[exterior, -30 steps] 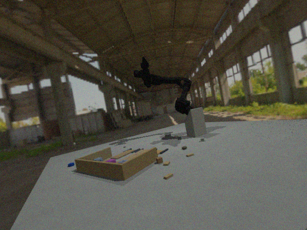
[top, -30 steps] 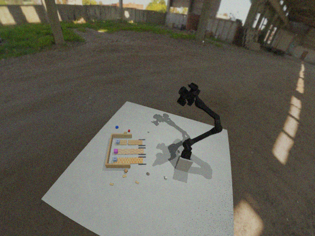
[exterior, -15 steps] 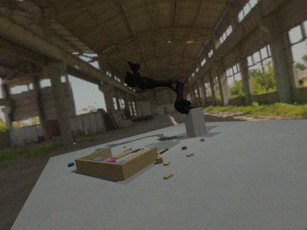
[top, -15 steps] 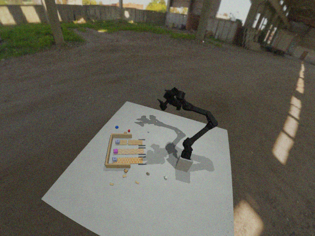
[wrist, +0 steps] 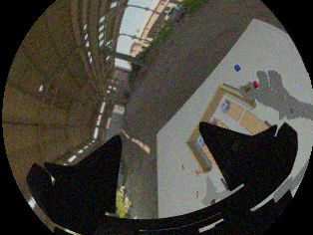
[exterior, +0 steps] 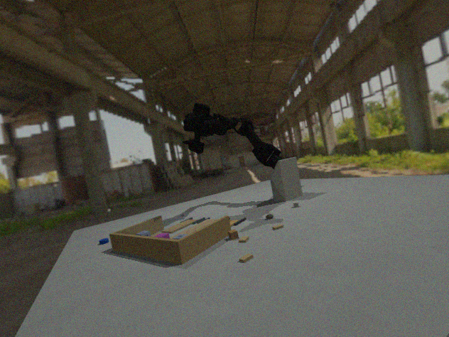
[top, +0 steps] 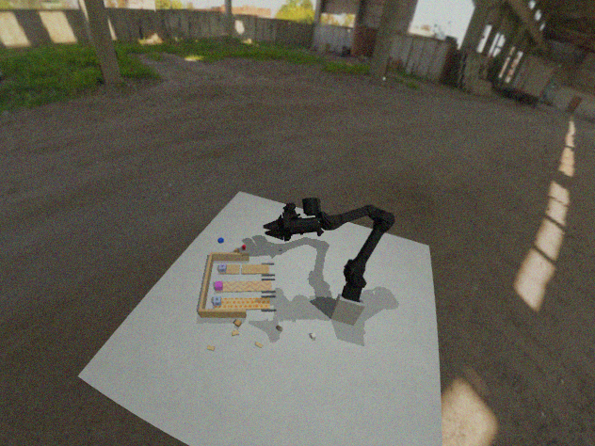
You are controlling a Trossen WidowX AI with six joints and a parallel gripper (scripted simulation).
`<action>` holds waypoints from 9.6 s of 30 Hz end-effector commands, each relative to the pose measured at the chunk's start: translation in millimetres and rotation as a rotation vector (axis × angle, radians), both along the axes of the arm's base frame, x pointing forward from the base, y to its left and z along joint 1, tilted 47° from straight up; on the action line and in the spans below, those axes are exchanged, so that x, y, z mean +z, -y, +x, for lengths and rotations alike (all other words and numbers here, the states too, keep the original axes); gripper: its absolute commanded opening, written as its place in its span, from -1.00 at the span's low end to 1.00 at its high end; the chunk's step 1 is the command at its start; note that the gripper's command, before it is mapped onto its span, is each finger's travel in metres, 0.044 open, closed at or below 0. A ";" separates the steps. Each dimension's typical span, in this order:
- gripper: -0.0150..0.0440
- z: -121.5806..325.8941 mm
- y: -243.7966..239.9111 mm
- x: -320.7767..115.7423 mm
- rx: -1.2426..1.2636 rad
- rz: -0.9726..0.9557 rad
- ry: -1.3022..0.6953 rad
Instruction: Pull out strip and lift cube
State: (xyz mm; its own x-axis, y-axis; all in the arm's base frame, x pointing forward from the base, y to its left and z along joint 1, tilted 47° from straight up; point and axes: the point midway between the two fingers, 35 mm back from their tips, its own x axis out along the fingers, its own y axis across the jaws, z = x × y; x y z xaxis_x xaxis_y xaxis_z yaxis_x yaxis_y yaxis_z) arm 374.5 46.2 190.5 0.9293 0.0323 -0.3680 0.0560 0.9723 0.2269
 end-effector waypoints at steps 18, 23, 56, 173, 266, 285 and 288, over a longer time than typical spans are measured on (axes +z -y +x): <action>0.86 -67.3 34.5 -128.5 -0.164 -0.992 -0.334; 0.86 -67.3 34.5 -128.5 -0.164 -0.992 -0.334; -0.49 -23.1 77.1 -238.6 -0.097 -0.981 -1.316; -0.49 -29.5 132.0 -298.4 -0.105 -0.975 -1.394; -0.49 -158.2 145.1 -269.7 -0.102 -0.977 -1.402; -0.49 -185.4 147.7 -262.8 -0.101 -0.977 -1.404; -0.49 -189.4 148.1 -261.8 -0.101 -0.977 -1.404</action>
State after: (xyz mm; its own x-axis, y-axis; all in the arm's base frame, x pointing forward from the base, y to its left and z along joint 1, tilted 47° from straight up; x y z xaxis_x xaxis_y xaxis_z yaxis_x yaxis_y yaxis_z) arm 199.9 -97.4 -71.0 -0.0841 -0.7154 -0.6937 -0.2450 0.6896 -0.6815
